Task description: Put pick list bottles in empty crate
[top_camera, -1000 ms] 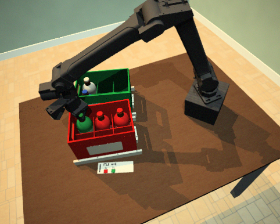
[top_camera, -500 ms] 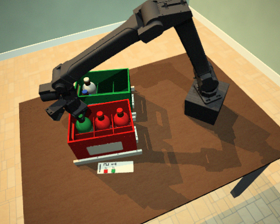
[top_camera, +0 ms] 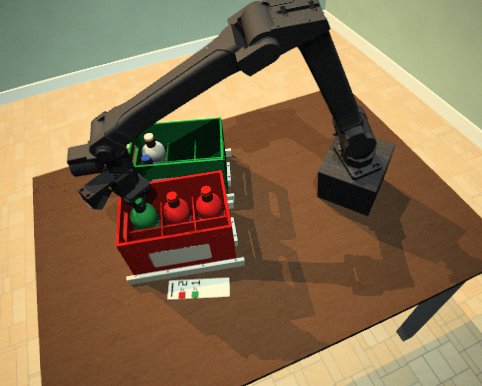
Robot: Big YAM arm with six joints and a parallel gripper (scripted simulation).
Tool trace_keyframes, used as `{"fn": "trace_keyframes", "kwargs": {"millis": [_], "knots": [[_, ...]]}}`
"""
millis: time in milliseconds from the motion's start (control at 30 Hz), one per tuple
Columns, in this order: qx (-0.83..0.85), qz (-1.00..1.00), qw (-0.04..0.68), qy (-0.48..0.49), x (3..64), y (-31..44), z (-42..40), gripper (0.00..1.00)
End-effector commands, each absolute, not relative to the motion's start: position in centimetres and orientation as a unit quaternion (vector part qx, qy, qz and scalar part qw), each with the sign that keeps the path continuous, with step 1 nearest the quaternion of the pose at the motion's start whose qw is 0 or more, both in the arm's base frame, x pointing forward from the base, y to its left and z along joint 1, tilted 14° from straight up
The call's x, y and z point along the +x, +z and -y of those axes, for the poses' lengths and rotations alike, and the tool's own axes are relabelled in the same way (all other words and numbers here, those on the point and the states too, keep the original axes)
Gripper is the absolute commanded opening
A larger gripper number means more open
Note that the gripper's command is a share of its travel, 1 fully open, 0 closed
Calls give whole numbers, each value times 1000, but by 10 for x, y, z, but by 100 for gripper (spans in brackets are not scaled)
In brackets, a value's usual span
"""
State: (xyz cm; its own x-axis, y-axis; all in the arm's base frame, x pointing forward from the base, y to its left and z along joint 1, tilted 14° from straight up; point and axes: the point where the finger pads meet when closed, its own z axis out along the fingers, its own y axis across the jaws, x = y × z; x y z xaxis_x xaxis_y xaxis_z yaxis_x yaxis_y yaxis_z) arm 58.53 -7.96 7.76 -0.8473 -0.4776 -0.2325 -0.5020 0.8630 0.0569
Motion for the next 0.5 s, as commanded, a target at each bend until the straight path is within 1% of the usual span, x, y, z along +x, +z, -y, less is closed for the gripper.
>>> {"fn": "trace_keyframes", "kwargs": {"millis": [0, 300, 467], "knots": [[-257, -954, 150, 37, 612, 117, 79, 0], [-255, -957, 134, 45, 596, 103, 78, 0], [-255, -956, 139, 42, 599, 107, 79, 0]]}}
